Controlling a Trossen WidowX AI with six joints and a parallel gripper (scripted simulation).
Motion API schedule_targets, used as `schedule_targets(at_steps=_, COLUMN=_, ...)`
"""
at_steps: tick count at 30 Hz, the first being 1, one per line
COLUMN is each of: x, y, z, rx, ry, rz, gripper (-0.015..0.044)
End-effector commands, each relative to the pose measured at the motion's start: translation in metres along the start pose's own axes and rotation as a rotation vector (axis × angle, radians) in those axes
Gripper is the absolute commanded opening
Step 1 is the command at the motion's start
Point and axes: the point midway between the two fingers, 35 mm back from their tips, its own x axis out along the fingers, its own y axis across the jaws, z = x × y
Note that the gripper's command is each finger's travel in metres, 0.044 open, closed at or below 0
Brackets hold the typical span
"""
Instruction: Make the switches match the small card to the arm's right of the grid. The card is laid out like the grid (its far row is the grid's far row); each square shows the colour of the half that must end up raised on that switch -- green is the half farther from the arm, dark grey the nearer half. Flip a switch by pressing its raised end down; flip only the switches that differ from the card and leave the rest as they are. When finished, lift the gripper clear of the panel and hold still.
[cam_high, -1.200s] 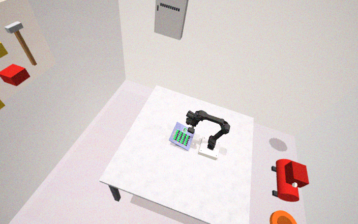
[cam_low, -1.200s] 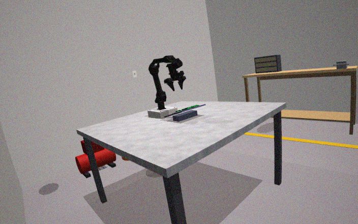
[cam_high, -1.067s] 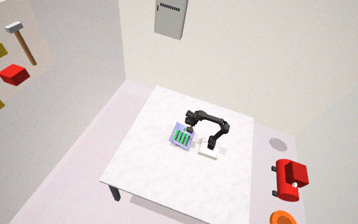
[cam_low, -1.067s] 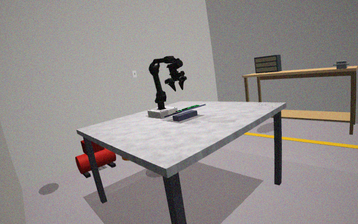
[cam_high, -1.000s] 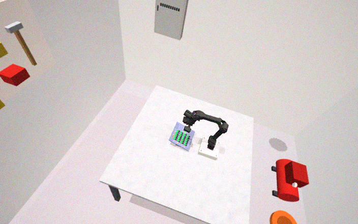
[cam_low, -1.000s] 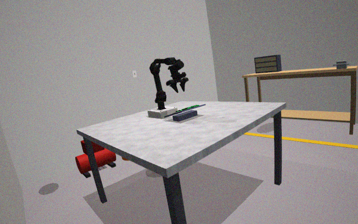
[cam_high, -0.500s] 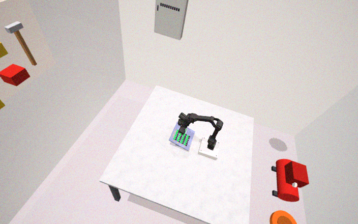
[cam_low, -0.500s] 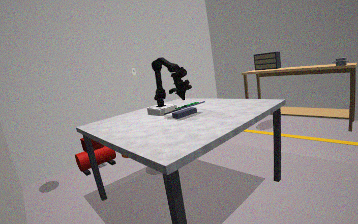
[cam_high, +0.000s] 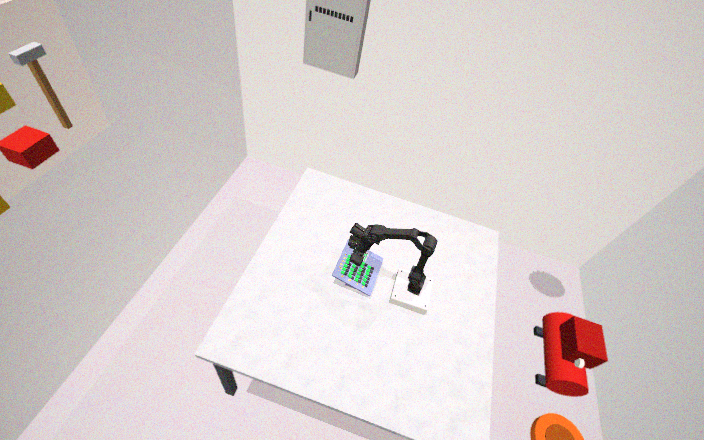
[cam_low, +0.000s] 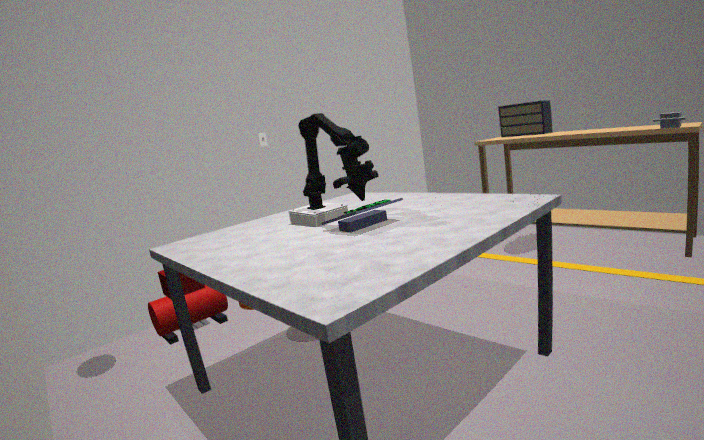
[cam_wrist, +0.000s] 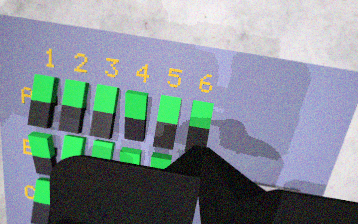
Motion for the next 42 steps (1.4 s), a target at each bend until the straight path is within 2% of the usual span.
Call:
schedule_targets(at_steps=1, x=0.007, y=0.001, z=-0.002, rx=-0.001, ry=0.011, rz=0.005, gripper=0.0)
schedule_targets(at_steps=9, x=0.017, y=0.001, z=-0.002, rx=-0.001, ry=0.01, rz=0.005, gripper=0.0)
schedule_targets(at_steps=42, x=0.017, y=0.001, z=-0.002, rx=-0.001, ry=0.01, rz=0.005, gripper=0.0)
